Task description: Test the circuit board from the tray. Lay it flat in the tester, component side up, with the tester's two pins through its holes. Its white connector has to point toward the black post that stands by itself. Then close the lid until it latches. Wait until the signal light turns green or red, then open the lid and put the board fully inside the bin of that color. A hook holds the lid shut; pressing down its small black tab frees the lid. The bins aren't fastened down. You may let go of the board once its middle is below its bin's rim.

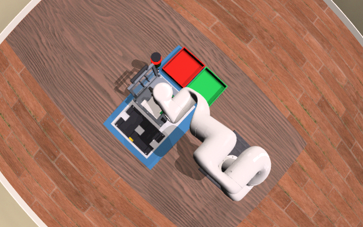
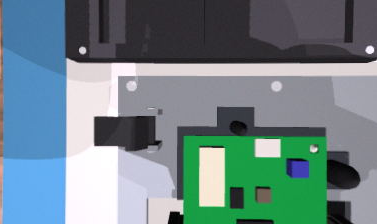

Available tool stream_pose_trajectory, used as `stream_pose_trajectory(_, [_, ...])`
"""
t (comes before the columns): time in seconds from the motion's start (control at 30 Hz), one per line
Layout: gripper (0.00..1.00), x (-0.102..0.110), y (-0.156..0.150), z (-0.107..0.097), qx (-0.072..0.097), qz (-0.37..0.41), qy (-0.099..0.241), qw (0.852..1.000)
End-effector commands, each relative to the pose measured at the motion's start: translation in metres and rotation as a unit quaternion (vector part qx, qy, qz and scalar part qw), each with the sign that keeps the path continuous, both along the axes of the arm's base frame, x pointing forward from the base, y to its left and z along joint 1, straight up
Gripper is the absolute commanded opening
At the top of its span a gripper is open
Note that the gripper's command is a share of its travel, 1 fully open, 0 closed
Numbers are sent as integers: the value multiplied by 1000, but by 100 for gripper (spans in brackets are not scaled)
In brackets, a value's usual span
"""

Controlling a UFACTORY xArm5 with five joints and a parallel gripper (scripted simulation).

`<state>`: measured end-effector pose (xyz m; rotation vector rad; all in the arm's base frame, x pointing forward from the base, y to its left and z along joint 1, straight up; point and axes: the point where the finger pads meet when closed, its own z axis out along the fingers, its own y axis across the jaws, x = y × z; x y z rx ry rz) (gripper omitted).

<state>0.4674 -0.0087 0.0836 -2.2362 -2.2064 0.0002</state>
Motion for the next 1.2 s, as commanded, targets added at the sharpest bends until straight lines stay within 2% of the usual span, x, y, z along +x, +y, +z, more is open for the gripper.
stream_pose_trajectory(0.0, [79, 1, 0, 2, 0, 0, -2, 1000])
stream_pose_trajectory(1.17, [79, 1, 0, 10, 0, 0, -2, 1000])
